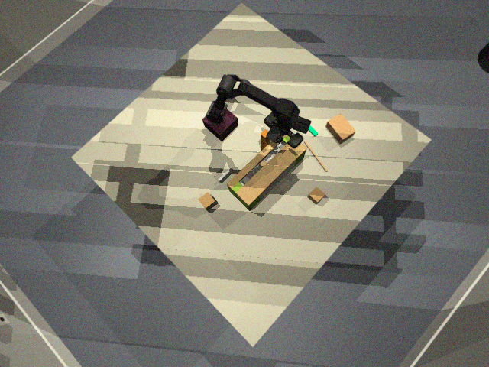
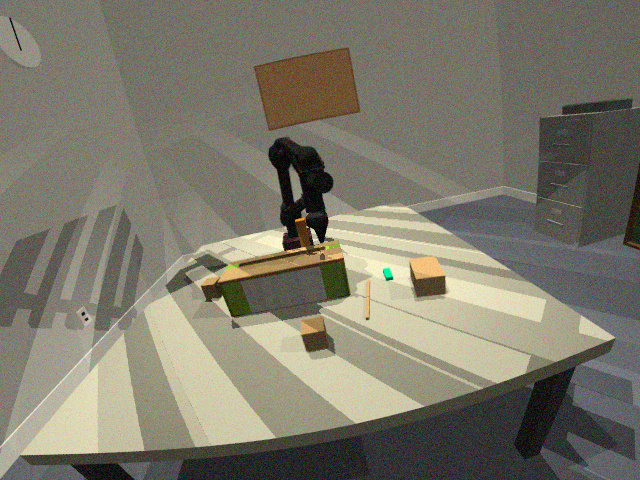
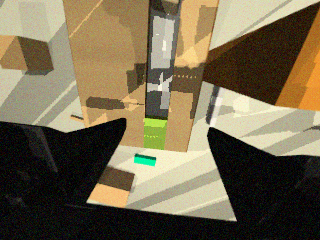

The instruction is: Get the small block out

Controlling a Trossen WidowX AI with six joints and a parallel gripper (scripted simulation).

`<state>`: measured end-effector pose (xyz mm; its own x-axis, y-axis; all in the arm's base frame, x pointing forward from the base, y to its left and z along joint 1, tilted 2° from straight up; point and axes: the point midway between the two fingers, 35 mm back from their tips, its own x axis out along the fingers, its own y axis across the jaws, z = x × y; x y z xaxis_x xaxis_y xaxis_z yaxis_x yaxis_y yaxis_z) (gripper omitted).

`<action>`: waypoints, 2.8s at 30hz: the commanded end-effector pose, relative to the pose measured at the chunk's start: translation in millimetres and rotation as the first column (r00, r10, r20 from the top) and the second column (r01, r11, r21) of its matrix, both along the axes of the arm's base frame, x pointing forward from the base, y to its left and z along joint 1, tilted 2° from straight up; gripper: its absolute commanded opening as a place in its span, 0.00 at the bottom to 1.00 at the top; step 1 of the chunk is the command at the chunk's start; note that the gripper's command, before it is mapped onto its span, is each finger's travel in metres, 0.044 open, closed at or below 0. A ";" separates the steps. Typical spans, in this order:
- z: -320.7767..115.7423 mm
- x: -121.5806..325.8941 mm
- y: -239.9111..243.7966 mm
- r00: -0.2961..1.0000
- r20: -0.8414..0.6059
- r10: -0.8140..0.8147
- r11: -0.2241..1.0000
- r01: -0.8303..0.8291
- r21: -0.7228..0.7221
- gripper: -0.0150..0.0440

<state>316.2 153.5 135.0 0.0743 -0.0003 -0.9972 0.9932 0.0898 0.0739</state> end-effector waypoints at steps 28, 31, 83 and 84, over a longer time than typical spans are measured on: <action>0.2 10.3 -51.3 1.000 0.001 -0.001 1.000 0.001 -0.011 0.93; 0.2 10.9 -56.2 1.000 0.001 -0.001 1.000 0.001 -0.012 0.93; -8.3 -16.2 -189.0 0.999 -0.029 0.030 0.947 -0.019 0.320 0.93; -9.6 -16.0 -189.0 0.999 -0.029 0.030 0.947 -0.019 0.320 0.93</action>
<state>299.8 -35.7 128.0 0.0359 0.3140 -0.9487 0.9938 0.0884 0.0669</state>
